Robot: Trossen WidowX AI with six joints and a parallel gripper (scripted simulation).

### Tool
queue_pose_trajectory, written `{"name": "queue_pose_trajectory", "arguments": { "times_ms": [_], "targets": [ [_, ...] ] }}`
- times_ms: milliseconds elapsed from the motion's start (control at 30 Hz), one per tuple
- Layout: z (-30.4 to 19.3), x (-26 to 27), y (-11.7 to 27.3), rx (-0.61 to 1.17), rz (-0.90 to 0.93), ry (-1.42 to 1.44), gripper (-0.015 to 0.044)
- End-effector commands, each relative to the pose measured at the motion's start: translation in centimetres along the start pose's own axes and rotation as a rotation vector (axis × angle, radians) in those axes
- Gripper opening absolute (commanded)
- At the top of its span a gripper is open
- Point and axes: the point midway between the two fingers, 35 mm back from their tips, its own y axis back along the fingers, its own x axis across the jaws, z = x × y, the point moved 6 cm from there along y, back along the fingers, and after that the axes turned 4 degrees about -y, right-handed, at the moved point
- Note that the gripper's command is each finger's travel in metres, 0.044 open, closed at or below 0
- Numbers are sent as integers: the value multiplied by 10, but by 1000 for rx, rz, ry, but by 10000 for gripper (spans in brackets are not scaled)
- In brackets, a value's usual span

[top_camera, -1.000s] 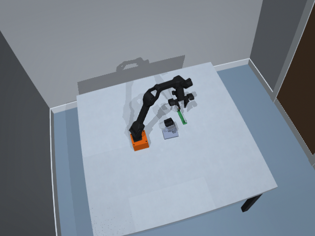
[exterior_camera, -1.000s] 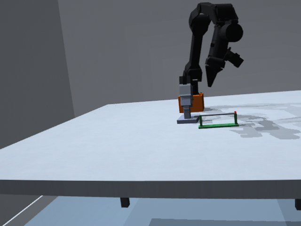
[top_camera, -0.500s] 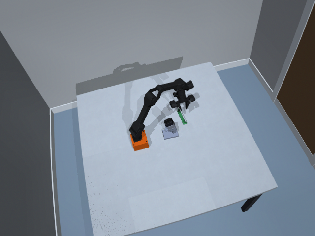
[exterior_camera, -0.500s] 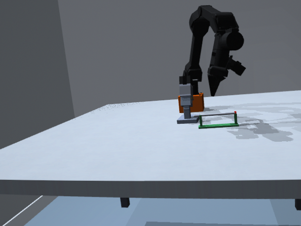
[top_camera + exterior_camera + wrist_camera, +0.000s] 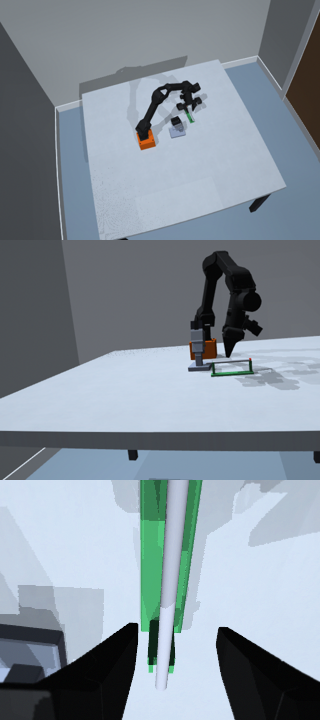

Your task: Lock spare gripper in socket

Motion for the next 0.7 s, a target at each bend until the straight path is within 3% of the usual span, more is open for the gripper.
{"name": "queue_pose_trajectory", "arguments": {
  "times_ms": [0, 667],
  "targets": [
    [3, 2, -11, 1, 13, -2, 180],
    [12, 4, -42, 1, 13, -2, 180]
  ]
}}
